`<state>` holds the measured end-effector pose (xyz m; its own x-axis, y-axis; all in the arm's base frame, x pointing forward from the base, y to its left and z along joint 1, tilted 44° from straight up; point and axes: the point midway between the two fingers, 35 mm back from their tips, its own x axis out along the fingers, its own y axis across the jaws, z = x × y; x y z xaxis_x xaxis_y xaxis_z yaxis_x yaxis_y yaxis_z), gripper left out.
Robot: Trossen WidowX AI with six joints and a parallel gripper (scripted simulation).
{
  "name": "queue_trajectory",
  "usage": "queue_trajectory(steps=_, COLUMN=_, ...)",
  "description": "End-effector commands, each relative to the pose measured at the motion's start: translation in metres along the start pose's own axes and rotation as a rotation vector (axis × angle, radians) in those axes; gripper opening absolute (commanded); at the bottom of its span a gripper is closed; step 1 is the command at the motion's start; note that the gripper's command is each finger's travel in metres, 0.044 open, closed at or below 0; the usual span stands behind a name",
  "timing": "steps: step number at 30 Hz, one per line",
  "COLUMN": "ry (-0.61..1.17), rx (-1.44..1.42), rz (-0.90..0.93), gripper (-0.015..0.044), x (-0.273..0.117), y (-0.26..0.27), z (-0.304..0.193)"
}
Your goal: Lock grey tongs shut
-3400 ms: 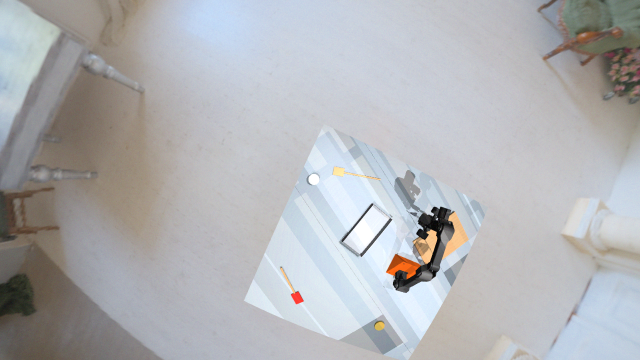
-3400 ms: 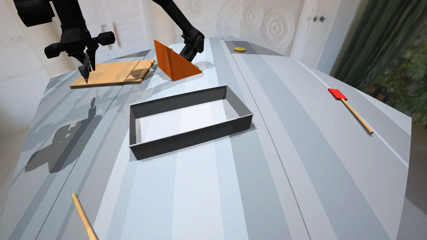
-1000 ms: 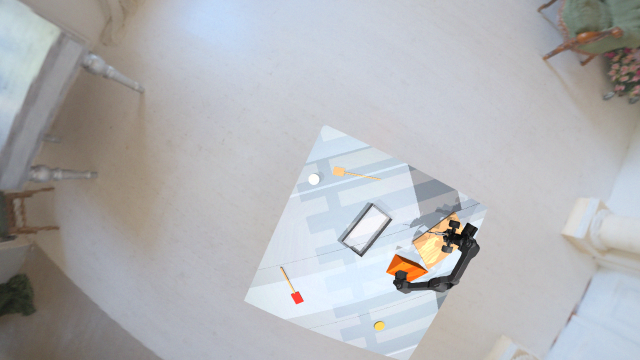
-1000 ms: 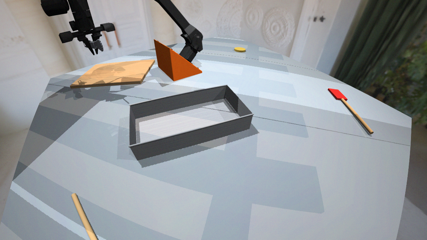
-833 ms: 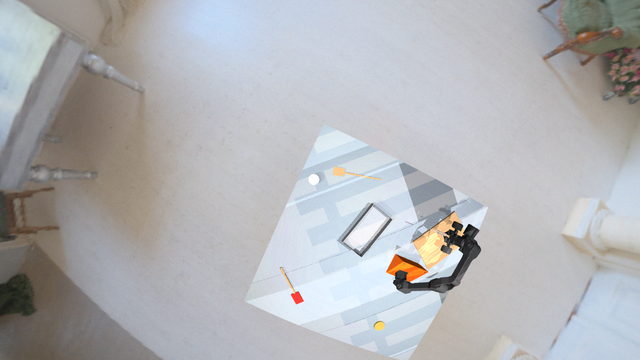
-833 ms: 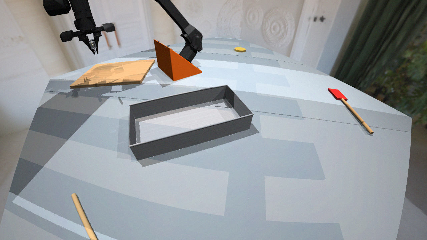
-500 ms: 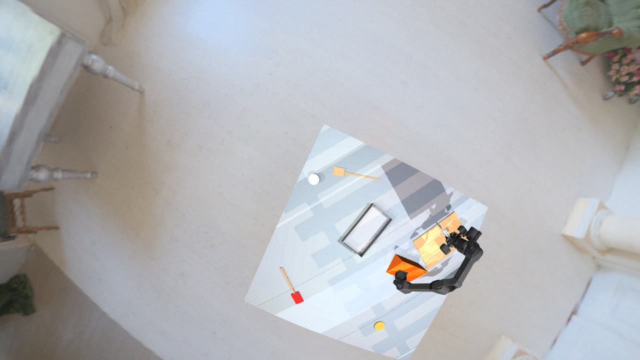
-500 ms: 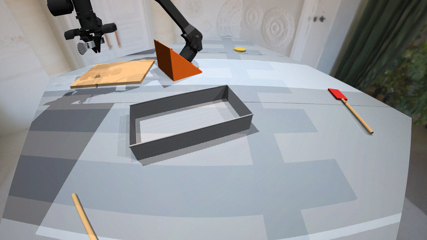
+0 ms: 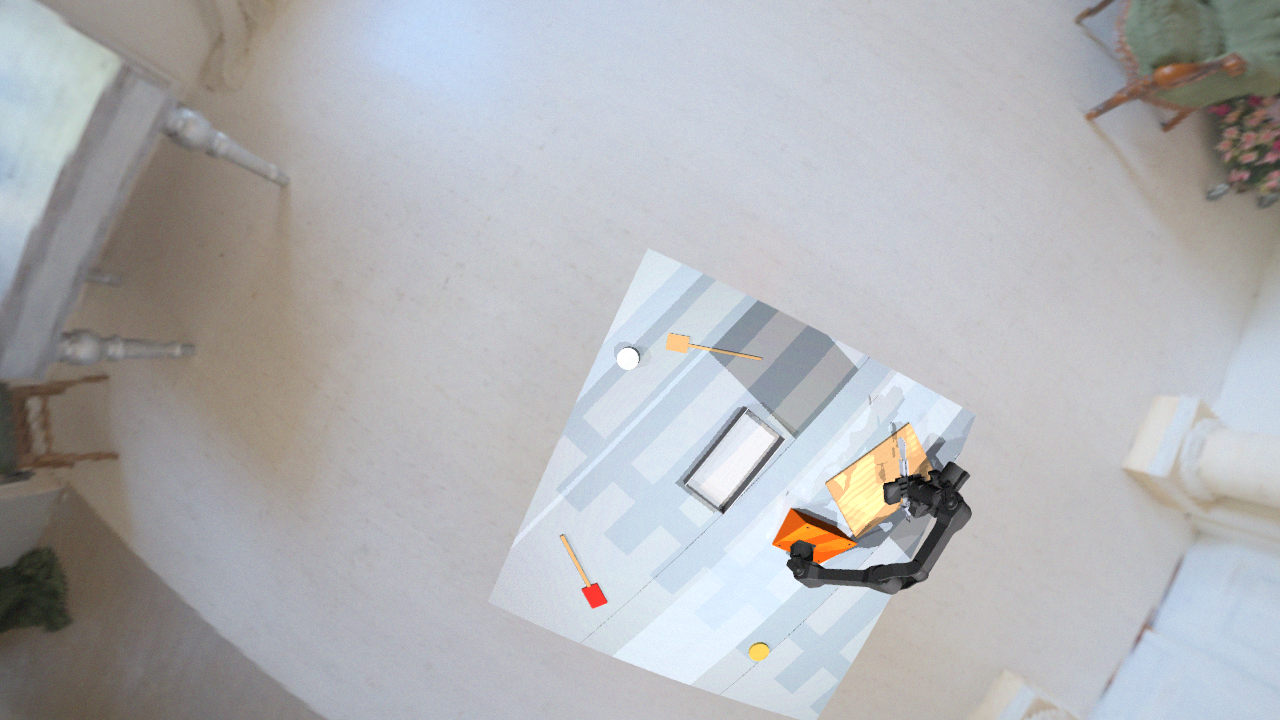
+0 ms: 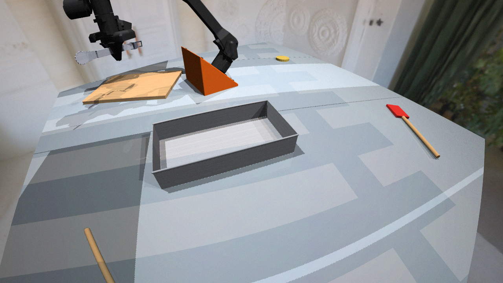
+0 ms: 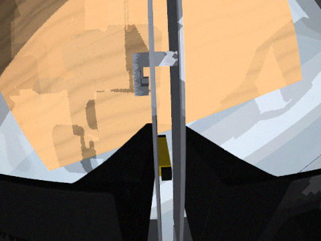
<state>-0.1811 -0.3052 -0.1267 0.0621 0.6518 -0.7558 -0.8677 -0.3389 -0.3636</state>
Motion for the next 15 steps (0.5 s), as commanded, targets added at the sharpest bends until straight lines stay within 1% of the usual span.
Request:
queue_trajectory(steps=1, ry=0.002, rx=0.147, rz=0.01, gripper=-0.015, x=-0.003, y=0.005, z=0.009)
queue_trajectory(steps=15, ry=-0.007, rx=0.688, rz=0.006, gripper=-0.015, x=0.003, y=0.019, z=0.036)
